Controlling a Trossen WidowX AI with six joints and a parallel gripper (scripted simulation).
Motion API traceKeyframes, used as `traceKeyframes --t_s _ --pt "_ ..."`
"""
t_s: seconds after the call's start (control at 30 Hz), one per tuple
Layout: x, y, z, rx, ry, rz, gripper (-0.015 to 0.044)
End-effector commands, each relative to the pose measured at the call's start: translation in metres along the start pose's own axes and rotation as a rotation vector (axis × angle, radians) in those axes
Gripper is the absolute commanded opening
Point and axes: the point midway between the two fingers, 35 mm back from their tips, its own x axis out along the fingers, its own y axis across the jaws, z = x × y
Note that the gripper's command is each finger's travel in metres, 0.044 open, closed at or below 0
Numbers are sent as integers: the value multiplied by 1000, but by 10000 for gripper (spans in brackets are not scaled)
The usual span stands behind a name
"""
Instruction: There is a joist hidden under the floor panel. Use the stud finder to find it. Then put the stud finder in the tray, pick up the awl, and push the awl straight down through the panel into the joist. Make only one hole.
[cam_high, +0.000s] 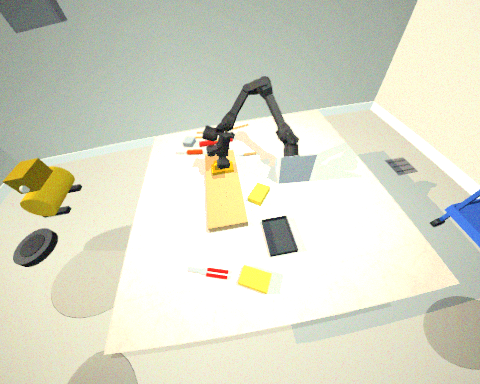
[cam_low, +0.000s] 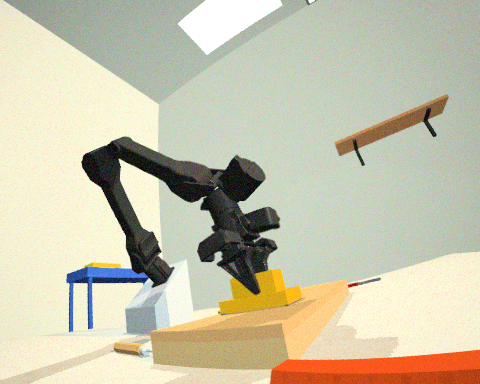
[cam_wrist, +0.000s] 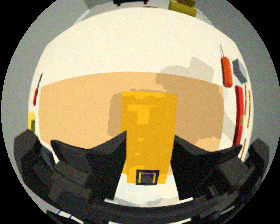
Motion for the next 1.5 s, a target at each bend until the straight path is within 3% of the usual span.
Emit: traceKeyframes --t_s 0.0,0.9,1.27,1.47 --pt "0 -15 0 3 3 -9 0" --pt "-1 -103 0 3 3 -14 0" --pt "-2 -98 1 3 0 -9 0" --pt "-27 -98 12 4 2 -5 0"
